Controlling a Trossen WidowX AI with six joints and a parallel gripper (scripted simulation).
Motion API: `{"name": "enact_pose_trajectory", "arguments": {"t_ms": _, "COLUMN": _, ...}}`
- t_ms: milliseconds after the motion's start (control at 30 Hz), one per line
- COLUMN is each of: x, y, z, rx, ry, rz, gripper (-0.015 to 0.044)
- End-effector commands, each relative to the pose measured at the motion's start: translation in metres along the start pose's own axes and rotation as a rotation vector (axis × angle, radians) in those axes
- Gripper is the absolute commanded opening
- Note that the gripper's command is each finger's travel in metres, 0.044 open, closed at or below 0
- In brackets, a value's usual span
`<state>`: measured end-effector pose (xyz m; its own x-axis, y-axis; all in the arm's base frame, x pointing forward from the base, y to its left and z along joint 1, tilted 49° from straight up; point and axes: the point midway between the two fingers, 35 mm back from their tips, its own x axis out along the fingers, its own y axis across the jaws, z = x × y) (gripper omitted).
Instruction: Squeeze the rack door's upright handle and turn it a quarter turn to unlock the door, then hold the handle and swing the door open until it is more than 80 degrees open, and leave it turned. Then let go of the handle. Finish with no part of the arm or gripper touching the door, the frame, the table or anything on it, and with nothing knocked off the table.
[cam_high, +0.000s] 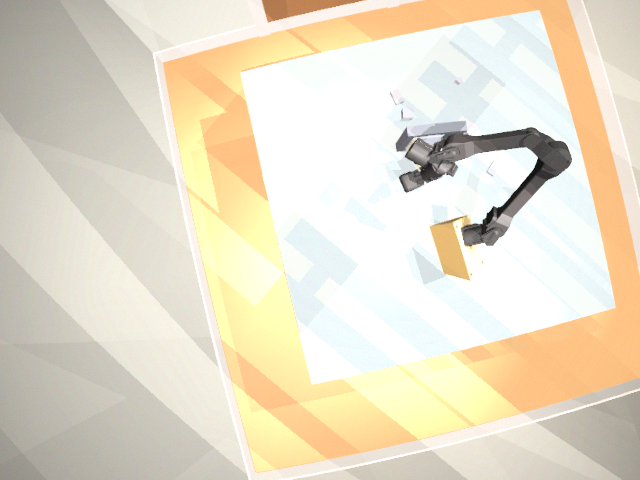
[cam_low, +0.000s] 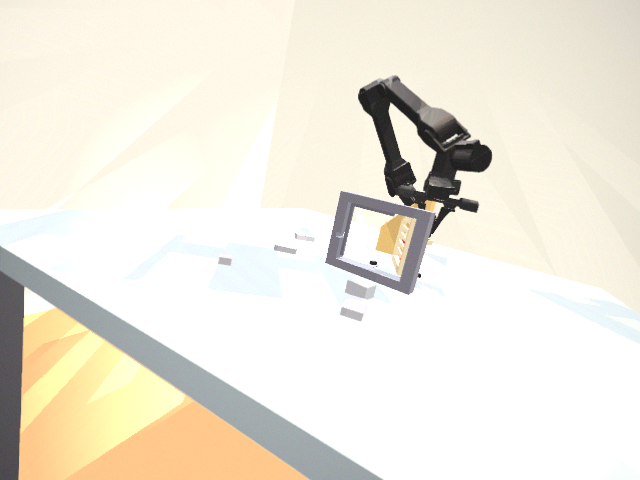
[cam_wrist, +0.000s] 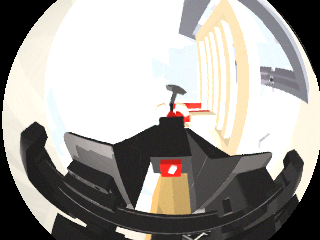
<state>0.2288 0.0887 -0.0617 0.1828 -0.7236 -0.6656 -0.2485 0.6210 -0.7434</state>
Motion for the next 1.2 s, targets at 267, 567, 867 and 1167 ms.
{"name": "enact_pose_trajectory", "arguments": {"t_ms": 267, "x": -0.001, "y": 0.025, "z": 0.008, "rx": 0.214, "ry": 0.0, "rz": 0.004, "gripper": 0.0014}}
{"name": "enact_pose_trajectory", "arguments": {"t_ms": 567, "x": -0.001, "y": 0.044, "z": 0.017, "rx": 0.37, "ry": 0.0, "rz": 0.005, "gripper": 0.0014}}
{"name": "enact_pose_trajectory", "arguments": {"t_ms": 867, "x": -0.001, "y": 0.055, "z": 0.025, "rx": 0.469, "ry": 0.0, "rz": 0.006, "gripper": 0.0014}}
{"name": "enact_pose_trajectory", "arguments": {"t_ms": 1167, "x": -0.001, "y": 0.055, "z": 0.025, "rx": 0.469, "ry": 0.0, "rz": 0.006, "gripper": 0.0014}}
